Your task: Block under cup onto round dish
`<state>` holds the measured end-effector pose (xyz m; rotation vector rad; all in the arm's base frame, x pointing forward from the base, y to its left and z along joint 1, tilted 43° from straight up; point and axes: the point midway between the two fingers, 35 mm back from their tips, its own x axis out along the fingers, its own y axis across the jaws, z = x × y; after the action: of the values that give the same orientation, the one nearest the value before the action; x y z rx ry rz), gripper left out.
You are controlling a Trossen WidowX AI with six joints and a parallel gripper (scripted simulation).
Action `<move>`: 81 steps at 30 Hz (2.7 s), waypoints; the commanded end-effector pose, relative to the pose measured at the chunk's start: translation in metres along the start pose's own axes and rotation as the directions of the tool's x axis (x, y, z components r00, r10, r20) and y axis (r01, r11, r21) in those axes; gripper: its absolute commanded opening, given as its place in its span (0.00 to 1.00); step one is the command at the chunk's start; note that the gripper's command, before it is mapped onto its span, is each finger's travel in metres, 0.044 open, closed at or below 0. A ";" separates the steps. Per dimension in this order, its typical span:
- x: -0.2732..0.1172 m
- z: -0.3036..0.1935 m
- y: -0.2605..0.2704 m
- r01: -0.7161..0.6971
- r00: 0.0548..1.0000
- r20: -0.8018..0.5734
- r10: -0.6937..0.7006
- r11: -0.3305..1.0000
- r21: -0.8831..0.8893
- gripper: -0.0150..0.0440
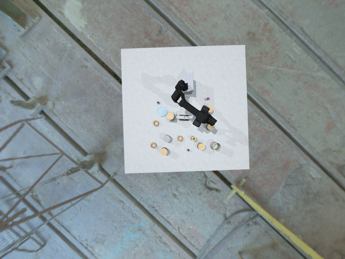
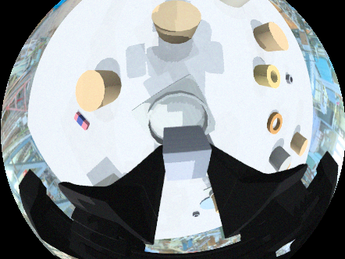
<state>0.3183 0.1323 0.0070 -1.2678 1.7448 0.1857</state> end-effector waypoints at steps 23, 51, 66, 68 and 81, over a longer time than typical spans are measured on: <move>-0.022 -0.052 -0.057 -0.027 0.998 0.058 0.028 1.000 -0.015 0.25; 0.014 -0.189 -0.134 0.016 0.993 0.113 -0.015 1.000 -0.006 0.25; 0.040 -0.280 -0.139 0.062 0.996 0.065 -0.067 0.995 0.075 0.25; 0.044 -0.290 -0.137 0.055 0.997 0.052 -0.059 0.996 0.064 0.25; 0.064 -0.343 -0.119 0.010 1.000 -0.021 -0.010 1.000 0.003 0.25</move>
<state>0.2134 -0.1646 0.1925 -1.2699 1.7491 0.1574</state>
